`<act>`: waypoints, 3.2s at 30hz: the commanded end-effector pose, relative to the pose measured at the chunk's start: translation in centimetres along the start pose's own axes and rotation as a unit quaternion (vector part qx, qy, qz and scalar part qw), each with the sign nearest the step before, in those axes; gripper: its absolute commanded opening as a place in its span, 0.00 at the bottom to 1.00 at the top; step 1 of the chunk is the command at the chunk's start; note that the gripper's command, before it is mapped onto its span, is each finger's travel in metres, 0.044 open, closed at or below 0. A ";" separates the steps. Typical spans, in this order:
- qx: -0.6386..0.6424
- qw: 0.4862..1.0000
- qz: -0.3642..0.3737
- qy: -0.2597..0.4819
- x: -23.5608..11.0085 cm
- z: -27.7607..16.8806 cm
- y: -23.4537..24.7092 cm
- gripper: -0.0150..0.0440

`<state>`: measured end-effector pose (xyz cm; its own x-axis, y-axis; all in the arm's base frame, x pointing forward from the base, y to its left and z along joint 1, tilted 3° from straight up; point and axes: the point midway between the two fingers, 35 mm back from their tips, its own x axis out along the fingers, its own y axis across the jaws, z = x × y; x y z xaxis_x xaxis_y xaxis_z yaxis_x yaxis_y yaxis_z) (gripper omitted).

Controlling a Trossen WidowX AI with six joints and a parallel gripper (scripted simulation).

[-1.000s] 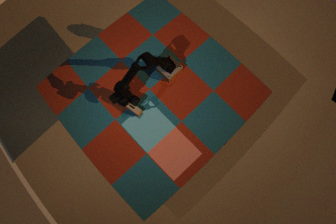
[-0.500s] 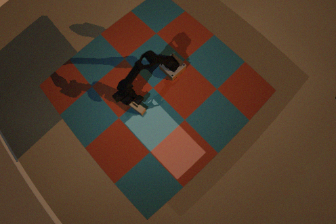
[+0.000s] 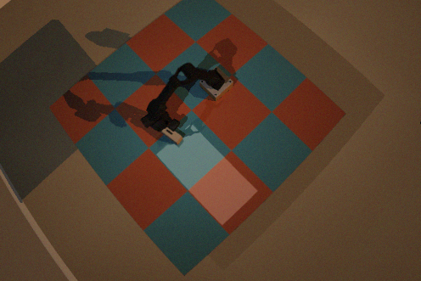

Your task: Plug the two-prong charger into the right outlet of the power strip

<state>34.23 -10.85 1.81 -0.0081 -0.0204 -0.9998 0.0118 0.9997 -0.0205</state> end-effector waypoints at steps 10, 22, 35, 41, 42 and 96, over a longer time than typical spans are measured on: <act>-0.001 1.000 0.000 -0.003 0.1 -0.5 0.0 1.00; -0.001 1.000 0.000 -0.007 0.2 -0.8 0.1 1.00; -0.001 1.000 -0.001 -0.011 0.2 -1.1 0.1 1.00; -0.001 1.000 -0.001 -0.012 0.2 -1.2 0.1 1.00; -0.001 1.000 -0.001 -0.012 0.3 -1.3 0.1 1.00; 0.005 0.999 0.001 -0.053 -0.3 -6.3 -0.1 1.00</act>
<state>27.80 -10.89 1.34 0.0348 -0.0239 -0.9991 0.0169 0.9996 -0.0233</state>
